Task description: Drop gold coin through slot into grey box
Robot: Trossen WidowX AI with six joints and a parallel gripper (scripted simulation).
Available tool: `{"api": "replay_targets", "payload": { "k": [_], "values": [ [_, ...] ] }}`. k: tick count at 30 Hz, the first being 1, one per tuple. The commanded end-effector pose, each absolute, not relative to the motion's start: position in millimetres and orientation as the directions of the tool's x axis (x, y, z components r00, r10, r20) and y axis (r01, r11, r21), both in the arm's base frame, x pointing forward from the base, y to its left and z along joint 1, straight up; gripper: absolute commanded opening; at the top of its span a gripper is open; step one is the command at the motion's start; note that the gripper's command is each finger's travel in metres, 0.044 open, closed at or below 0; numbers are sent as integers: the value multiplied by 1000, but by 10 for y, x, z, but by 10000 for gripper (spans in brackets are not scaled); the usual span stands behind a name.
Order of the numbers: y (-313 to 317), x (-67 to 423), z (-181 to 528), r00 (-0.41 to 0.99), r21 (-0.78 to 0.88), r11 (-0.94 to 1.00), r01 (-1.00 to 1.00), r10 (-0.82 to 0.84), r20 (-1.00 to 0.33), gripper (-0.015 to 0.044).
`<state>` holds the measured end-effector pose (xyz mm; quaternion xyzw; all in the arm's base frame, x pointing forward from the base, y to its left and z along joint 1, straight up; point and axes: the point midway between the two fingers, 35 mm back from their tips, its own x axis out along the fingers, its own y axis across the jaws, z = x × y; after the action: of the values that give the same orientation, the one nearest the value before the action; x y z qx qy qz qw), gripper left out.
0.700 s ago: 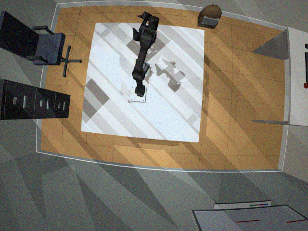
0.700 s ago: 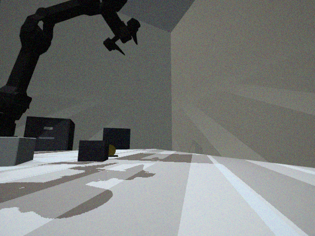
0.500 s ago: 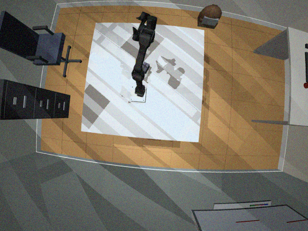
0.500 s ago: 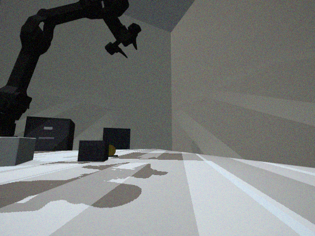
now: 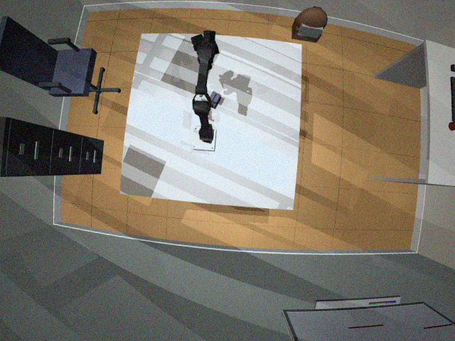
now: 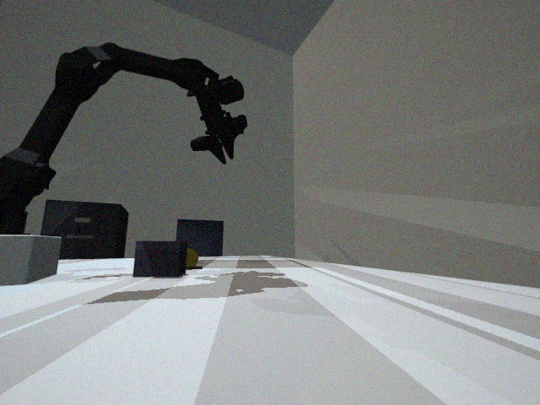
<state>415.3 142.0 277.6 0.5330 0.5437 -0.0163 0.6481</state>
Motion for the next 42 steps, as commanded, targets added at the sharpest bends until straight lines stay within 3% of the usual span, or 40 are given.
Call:
{"api": "replay_targets", "payload": {
  "k": [1, 7, 12, 42],
  "values": [
    [1556, 4001, 2061, 282, 511, 715, 477, 426, -860, 161],
    [1630, 3671, 1337, 134, 245, 952, 185, 223, -966, 161],
    [1559, 3404, 855, 34, 25, 991, -133, 30, -999, 161],
    [1558, 3328, 331, 29, 16, 989, -148, 21, -999, 161]
  ]
}}
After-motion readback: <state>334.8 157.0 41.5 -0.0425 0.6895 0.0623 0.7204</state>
